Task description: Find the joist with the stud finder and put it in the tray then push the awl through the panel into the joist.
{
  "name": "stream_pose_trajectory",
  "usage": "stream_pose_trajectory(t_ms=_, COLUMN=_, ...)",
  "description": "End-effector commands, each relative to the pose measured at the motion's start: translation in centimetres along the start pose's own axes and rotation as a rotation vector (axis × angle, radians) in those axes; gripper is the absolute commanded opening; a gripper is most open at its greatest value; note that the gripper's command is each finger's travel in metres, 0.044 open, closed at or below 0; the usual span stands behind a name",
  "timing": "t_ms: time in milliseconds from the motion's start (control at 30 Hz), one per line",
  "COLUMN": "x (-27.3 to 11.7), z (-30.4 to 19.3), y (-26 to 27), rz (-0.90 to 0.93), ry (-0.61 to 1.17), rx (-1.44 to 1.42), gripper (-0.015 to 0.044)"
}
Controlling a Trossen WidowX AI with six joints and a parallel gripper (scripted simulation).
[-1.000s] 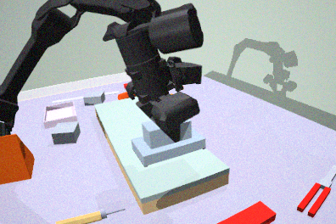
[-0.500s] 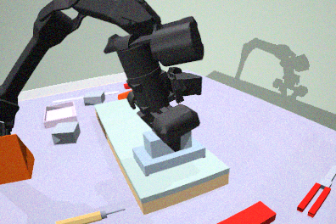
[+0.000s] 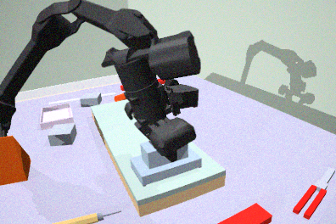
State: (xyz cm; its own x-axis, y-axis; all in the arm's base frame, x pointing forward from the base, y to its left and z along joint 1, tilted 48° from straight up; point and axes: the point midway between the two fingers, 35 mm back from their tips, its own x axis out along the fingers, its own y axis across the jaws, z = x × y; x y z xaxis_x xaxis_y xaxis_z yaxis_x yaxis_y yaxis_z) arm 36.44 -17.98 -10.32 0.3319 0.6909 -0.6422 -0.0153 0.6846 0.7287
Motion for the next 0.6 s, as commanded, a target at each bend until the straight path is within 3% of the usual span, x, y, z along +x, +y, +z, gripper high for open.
stream_pose_trajectory(t_ms=0, x=0.6, z=-0.2, y=0.0, rz=0.003, ry=-0.005, rx=0.008, gripper=0.0000)
stream_pose_trajectory(t_ms=567, x=0.8, z=-0.2, y=4.2, rz=0.006, ry=-0.004, rx=0.009, gripper=0.0000)
